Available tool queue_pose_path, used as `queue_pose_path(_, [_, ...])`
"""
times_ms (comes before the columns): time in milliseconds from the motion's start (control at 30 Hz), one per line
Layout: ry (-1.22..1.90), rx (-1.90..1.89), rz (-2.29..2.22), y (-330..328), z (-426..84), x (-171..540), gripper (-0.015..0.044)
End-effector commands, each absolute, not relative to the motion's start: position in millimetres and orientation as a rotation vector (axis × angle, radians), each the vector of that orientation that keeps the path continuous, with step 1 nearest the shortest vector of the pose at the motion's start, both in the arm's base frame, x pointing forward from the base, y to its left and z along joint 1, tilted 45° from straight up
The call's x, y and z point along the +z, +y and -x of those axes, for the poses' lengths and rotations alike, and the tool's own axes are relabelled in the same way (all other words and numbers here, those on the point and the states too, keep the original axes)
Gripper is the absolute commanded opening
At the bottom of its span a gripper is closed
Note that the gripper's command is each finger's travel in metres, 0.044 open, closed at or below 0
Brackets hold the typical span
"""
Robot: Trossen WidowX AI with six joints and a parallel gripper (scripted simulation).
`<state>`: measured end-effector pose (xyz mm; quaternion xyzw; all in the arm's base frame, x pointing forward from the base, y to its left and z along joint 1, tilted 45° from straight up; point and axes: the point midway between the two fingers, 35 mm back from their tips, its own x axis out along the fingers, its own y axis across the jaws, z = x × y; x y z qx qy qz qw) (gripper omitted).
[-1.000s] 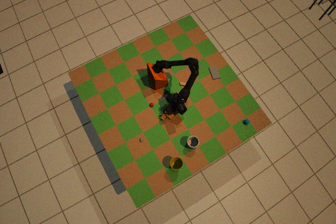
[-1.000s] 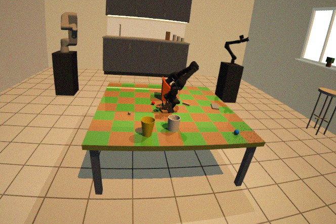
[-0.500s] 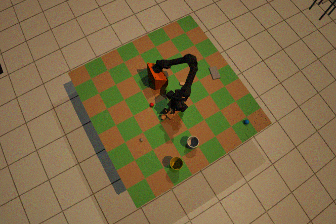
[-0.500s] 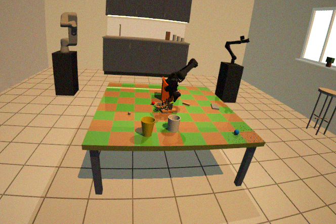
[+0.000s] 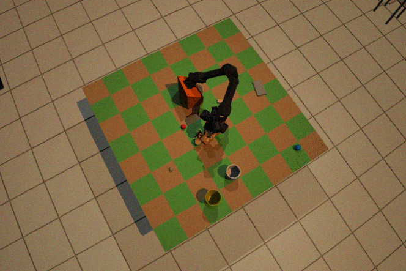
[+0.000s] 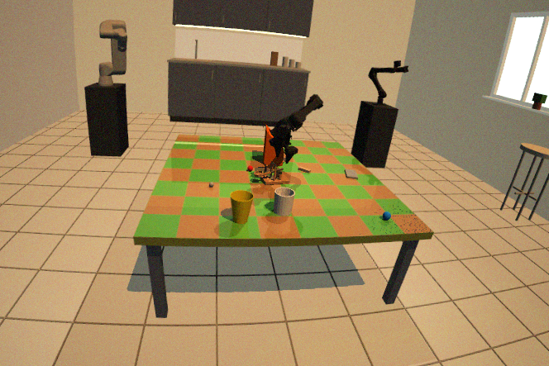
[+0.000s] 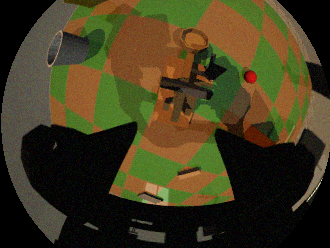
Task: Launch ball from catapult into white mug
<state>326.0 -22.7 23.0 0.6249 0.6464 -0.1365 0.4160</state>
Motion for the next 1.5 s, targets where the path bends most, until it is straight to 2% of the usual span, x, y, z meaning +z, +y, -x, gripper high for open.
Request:
queue_pose_path(0, [1.609, -0.236, -1.476, -23.4, -326.3, 23.5, 0.0440])
queue_pose_path(700, [1.467, 0.324, -0.909, -24.5, -325.7, 25.0, 0.0440])
queue_pose_path(1467, [1.177, 0.830, -0.263, -25.7, -325.0, 26.6, 0.0440])
